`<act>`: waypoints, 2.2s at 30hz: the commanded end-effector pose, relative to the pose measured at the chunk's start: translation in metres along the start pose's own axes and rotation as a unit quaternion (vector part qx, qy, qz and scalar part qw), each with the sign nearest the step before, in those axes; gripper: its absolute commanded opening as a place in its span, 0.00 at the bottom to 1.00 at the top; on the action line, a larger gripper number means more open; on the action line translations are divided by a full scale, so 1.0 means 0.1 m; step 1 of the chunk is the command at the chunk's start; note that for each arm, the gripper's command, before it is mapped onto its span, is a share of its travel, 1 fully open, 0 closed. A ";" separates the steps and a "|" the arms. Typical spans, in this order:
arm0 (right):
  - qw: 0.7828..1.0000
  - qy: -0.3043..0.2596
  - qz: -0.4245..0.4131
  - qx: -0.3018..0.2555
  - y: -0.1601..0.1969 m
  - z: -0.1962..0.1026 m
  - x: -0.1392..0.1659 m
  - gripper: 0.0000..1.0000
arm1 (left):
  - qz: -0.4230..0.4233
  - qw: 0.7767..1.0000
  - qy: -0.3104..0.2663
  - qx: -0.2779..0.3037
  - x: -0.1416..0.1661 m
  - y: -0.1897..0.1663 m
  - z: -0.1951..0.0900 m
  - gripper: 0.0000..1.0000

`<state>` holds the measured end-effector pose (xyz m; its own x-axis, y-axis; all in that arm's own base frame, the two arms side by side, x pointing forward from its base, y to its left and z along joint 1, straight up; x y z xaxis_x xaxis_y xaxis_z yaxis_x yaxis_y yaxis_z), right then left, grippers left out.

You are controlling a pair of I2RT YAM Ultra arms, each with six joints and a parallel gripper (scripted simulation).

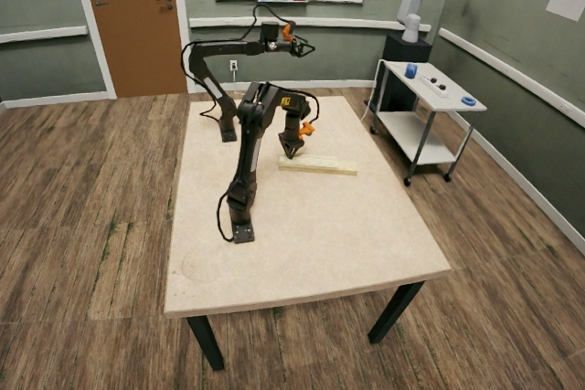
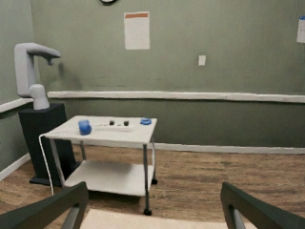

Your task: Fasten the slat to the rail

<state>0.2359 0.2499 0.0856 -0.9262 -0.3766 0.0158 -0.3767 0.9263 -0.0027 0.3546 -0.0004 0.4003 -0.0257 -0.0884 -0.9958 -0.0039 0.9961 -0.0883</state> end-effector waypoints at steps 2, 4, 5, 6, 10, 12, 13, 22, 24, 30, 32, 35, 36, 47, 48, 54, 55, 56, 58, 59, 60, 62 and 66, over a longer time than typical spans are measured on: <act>0.990 -0.015 0.141 -0.004 -0.04 -0.03 -0.01 0.12 | 0.000 1.000 -0.007 0.001 -0.05 0.00 -0.01 1.00; 0.990 -0.015 0.141 -0.004 -0.04 -0.03 -0.01 0.12 | 0.000 1.000 -0.007 0.001 -0.05 0.00 -0.01 1.00; 0.987 -0.015 0.161 -0.005 -0.03 -0.03 -0.01 0.12 | 0.000 1.000 -0.007 0.001 -0.05 0.00 -0.01 1.00; 0.984 -0.015 0.180 -0.005 -0.03 -0.03 -0.01 0.12 | 0.000 1.000 -0.007 0.001 -0.05 0.00 -0.01 1.00; 0.966 -0.015 0.258 -0.007 -0.03 -0.03 -0.01 0.12 | 0.000 1.000 -0.007 0.001 -0.05 0.00 -0.01 1.00; 0.955 -0.015 0.297 -0.008 -0.04 -0.03 -0.01 0.12 | 0.000 1.000 -0.007 0.001 -0.05 0.00 -0.01 1.00; 0.949 -0.015 0.316 -0.008 -0.04 -0.03 -0.01 0.12 | 0.000 1.000 -0.007 0.001 -0.05 0.00 -0.01 1.00; 0.896 -0.013 0.444 -0.011 -0.03 -0.03 -0.01 0.12 | 0.000 1.000 -0.007 0.001 -0.05 0.00 -0.01 1.00; 0.877 -0.013 0.479 -0.012 -0.03 -0.03 -0.01 0.12 | 0.000 1.000 -0.007 0.001 -0.05 0.00 -0.01 1.00; 0.814 -0.011 0.581 -0.015 -0.03 -0.03 -0.01 0.12 | 0.000 1.000 -0.007 0.001 -0.05 0.00 -0.01 1.00; 0.790 -0.011 0.613 -0.015 -0.03 -0.03 -0.01 0.12 | 0.000 1.000 -0.007 0.001 -0.05 0.00 -0.01 1.00; 0.760 -0.010 0.650 -0.016 -0.04 -0.03 -0.01 0.12 | 0.000 1.000 -0.007 0.001 -0.05 0.00 -0.01 1.00; 0.758 -0.010 0.652 -0.016 -0.04 -0.03 -0.01 0.12 | 0.000 1.000 -0.007 0.001 -0.05 0.00 -0.01 1.00; 0.758 -0.009 0.652 -0.013 -0.04 -0.03 0.00 0.12 | 0.000 1.000 -0.007 0.001 -0.05 0.00 -0.01 1.00; 0.758 -0.009 0.652 -0.013 -0.04 -0.03 0.00 0.12 | 0.000 1.000 -0.007 0.001 -0.05 0.00 -0.01 1.00; 0.758 -0.008 0.652 -0.013 -0.04 -0.03 0.00 0.12 | 0.000 1.000 -0.007 0.001 -0.05 0.00 -0.01 1.00; 0.758 -0.008 0.652 -0.013 -0.04 -0.03 0.00 0.12 | 0.000 1.000 -0.007 0.001 -0.05 0.00 -0.01 1.00; 0.758 -0.008 0.652 -0.013 -0.04 -0.03 0.01 0.12 | 0.000 1.000 -0.007 0.001 -0.05 0.00 -0.01 1.00; 0.758 -0.008 0.652 -0.013 -0.04 -0.03 0.01 0.12 | 0.000 1.000 -0.007 0.001 -0.05 0.00 -0.01 1.00; 0.758 -0.008 0.652 -0.013 -0.04 -0.03 0.01 0.12 | 0.000 1.000 -0.007 0.001 -0.05 0.00 -0.01 1.00; 0.758 -0.008 0.652 -0.013 -0.04 -0.03 0.01 0.12 | 0.000 1.000 -0.007 0.001 -0.05 0.00 -0.01 1.00; 0.758 -0.008 0.652 -0.013 -0.04 -0.03 0.01 0.12 | 0.000 1.000 -0.007 0.001 -0.05 0.00 -0.01 1.00; 0.758 -0.008 0.652 -0.013 -0.04 -0.03 0.01 0.12 | 0.000 1.000 -0.007 0.001 -0.05 0.00 -0.01 1.00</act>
<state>0.2368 0.2519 0.0851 -0.5254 0.8507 0.0161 0.8508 0.5255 -0.0018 0.3546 -0.0004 0.4003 -0.0257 -0.0884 -0.9958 -0.0039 0.9961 -0.0883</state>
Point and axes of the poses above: on each arm, the point where the finger pads meet when closed, its own z axis out along the fingers, its own y axis across the jaws, x = y × z, the point moved 3 cm from there along -z, back along the fingers, and after that the axes turned 5 degrees about -z, right-handed, at the moved point
